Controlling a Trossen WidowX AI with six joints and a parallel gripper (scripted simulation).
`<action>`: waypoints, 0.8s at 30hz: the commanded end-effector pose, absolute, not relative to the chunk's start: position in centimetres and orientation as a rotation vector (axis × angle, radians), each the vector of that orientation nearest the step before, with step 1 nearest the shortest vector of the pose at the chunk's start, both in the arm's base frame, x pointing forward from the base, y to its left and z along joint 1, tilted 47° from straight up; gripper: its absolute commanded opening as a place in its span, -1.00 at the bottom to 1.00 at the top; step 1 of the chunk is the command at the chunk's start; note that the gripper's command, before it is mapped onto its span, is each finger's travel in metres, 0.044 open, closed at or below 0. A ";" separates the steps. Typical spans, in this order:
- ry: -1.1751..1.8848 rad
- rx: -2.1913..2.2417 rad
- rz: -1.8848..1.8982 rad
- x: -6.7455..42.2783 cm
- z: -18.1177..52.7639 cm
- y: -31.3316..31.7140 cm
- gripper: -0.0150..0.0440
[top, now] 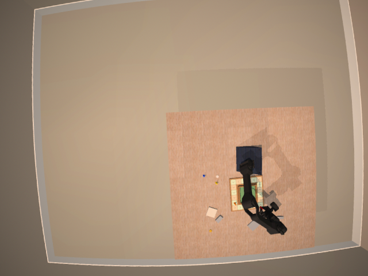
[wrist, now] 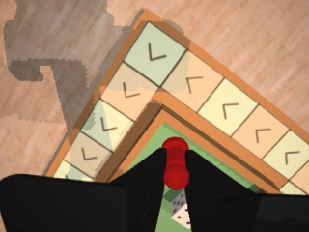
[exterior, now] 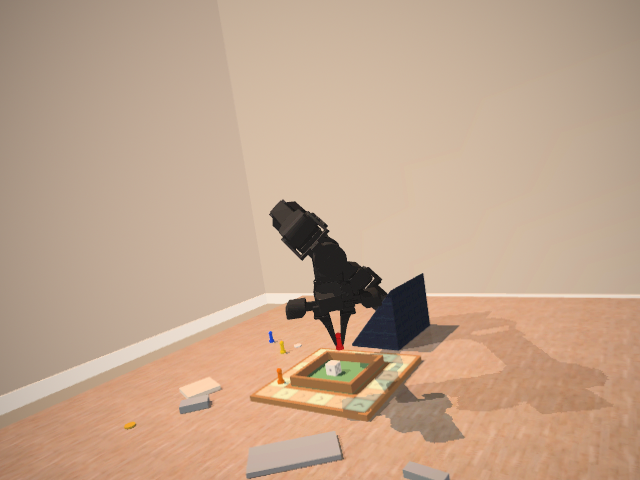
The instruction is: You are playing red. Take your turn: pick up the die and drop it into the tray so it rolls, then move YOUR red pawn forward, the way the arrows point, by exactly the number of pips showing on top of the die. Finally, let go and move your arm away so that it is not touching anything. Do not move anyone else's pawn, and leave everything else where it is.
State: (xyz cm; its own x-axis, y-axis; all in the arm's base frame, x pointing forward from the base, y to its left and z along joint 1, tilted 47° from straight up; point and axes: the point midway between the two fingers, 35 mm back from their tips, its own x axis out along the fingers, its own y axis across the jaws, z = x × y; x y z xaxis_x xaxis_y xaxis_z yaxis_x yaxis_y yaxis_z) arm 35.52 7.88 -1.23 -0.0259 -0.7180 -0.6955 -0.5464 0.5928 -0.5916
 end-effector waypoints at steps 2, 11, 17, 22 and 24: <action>1.696 -1.052 -0.193 33.8 -3.3 8.0 -0.49; 1.694 -1.051 -0.198 30.7 -6.5 8.0 -0.49; 1.694 -1.050 -0.201 29.4 -7.6 7.8 -0.49; 1.694 -1.050 -0.201 29.4 -8.5 6.8 -0.49; 1.694 -1.051 -0.201 29.4 -9.3 6.0 -0.49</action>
State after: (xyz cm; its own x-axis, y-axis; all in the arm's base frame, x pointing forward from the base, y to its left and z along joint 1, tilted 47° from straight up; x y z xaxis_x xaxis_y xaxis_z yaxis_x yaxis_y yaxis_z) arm 29.72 7.22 -8.31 -0.0212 -0.7151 -0.6986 -0.5308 0.6002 -0.5983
